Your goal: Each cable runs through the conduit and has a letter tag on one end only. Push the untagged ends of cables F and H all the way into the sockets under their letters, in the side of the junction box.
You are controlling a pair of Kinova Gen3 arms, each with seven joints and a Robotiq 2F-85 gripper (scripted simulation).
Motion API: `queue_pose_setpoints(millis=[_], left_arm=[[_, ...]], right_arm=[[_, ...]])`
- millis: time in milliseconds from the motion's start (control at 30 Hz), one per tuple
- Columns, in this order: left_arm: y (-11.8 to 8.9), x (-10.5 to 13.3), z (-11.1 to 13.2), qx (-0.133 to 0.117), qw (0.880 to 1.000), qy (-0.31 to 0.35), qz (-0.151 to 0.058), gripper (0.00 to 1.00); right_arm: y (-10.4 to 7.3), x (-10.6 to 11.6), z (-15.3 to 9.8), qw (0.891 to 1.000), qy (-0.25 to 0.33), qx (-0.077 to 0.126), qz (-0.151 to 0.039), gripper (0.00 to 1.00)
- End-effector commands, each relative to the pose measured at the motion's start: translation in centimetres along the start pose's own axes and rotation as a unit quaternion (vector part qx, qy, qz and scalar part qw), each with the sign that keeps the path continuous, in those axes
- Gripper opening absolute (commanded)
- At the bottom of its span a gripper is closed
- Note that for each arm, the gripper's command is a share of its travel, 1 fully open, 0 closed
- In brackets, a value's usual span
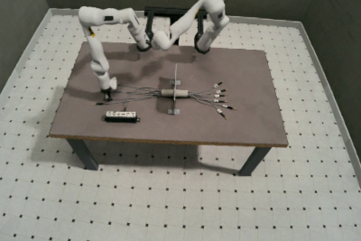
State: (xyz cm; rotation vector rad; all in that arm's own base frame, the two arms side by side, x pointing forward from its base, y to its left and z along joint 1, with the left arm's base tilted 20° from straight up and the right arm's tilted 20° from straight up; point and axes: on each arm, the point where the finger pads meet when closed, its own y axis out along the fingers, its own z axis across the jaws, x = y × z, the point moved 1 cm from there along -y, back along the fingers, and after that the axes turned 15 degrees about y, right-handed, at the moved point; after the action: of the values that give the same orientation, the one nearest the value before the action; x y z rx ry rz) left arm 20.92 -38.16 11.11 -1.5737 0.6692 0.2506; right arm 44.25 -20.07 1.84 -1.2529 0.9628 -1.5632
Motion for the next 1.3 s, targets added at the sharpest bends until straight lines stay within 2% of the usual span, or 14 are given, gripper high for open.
queue_pose_setpoints(millis=[0,467,500,567,633,1033,1067,1133,1200,1267], left_arm=[[-0.06,-0.03,-0.07,0.0,1.0,0.001,-0.001,0.315],[-0.06,-0.03,-0.07,0.0,1.0,0.001,-0.001,0.315],[-0.06,-0.03,-0.07,0.0,1.0,0.001,-0.001,0.315],[-0.06,-0.03,-0.07,0.0,1.0,0.001,-0.001,0.315],[-0.06,-0.03,-0.07,0.0,1.0,0.001,-0.001,0.315],[-0.06,-0.03,-0.07,0.0,1.0,0.001,-0.001,0.315],[-0.06,-0.03,-0.07,0.0,1.0,0.001,-0.001,0.315],[-0.06,-0.03,-0.07,0.0,1.0,0.001,-0.001,0.315],[-0.06,-0.03,-0.07,0.0,1.0,0.001,-0.001,0.315],[-0.06,-0.03,-0.07,0.0,1.0,0.001,-0.001,0.315]], right_arm=[[-5.89,-0.01,0.08,1.0,0.0,0.001,0.0,0.135],[-5.89,-0.01,0.08,1.0,0.0,0.001,0.0,0.135],[-5.86,-0.01,0.07,0.99,-0.139,0.001,0.0,0.135],[-5.86,-0.01,0.07,0.989,-0.149,0.001,0.0,0.135],[-5.86,-0.01,0.07,0.98,-0.197,0.001,0.0,0.135],[-5.86,-0.01,0.07,0.98,-0.198,0.001,0.0,0.135],[-5.86,-0.01,0.07,0.943,-0.333,0.001,-0.001,0.135],[-5.86,-0.01,0.07,0.94,-0.343,0.001,-0.001,0.135],[-5.86,-0.01,0.07,0.922,-0.388,0.001,-0.001,0.135],[-5.86,-0.01,0.07,0.921,-0.389,0.001,-0.001,0.135]])
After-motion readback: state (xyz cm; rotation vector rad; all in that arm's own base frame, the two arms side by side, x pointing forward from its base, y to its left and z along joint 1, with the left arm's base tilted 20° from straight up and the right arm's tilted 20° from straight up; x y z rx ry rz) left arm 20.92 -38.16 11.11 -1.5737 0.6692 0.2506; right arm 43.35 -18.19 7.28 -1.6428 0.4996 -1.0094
